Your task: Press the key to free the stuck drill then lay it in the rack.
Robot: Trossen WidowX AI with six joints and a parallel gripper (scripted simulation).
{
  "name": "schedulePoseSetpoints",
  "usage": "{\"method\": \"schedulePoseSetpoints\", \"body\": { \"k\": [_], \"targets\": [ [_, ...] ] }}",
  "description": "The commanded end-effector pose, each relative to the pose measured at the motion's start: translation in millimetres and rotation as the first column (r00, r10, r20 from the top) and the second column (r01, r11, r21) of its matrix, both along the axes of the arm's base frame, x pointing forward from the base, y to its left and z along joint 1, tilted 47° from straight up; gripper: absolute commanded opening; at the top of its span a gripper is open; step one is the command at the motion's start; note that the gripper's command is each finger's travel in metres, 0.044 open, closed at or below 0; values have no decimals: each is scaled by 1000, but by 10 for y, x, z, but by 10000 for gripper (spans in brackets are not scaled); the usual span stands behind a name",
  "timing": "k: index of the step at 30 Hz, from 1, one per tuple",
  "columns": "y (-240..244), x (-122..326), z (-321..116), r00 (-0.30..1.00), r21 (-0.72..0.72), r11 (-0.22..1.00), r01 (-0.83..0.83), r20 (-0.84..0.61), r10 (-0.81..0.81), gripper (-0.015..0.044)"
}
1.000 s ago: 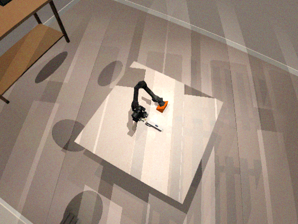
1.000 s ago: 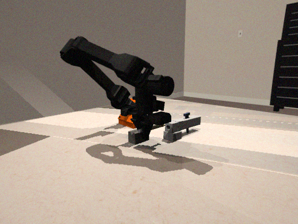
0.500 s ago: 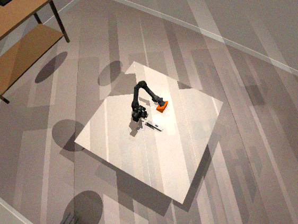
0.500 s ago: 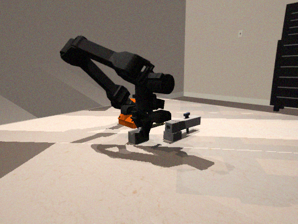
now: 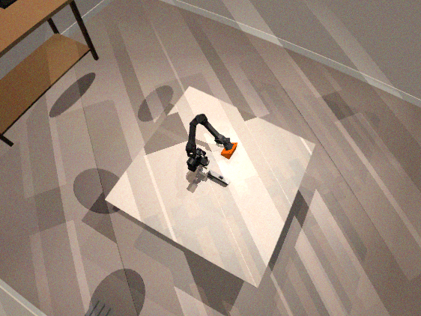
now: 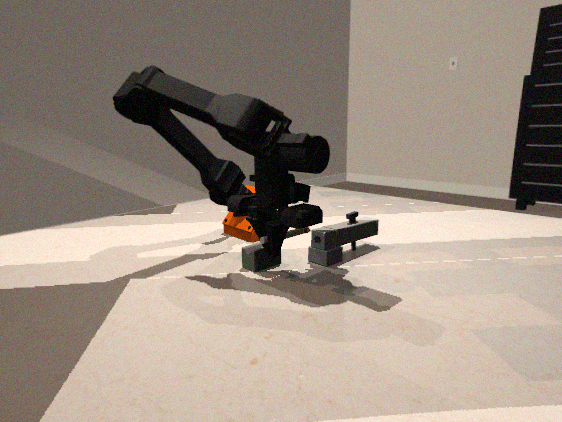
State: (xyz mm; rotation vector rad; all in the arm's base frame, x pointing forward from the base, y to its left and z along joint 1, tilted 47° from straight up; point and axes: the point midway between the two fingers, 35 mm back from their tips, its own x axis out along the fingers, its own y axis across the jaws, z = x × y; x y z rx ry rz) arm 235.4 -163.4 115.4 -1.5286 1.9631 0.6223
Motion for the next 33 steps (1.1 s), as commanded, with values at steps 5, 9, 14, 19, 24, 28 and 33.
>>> {"method": "schedulePoseSetpoints", "body": {
  "k": [5,9,14,19,24,28,33],
  "targets": [
    [29,14,33,1000,-3,1000,1,8,-1,0],
    [39,15,42,1000,-3,1000,1,8,-1,0],
    [51,18,54,1000,-3,1000,1,8,-1,0],
    [62,21,65,1000,-3,1000,1,8,-1,0],
    [72,24,77,1000,-3,1000,1,8,-1,0],
    [80,27,86,1000,-3,1000,1,8,-1,0],
    [89,31,99,1000,-3,1000,1,8,-1,0]
  ]
}}
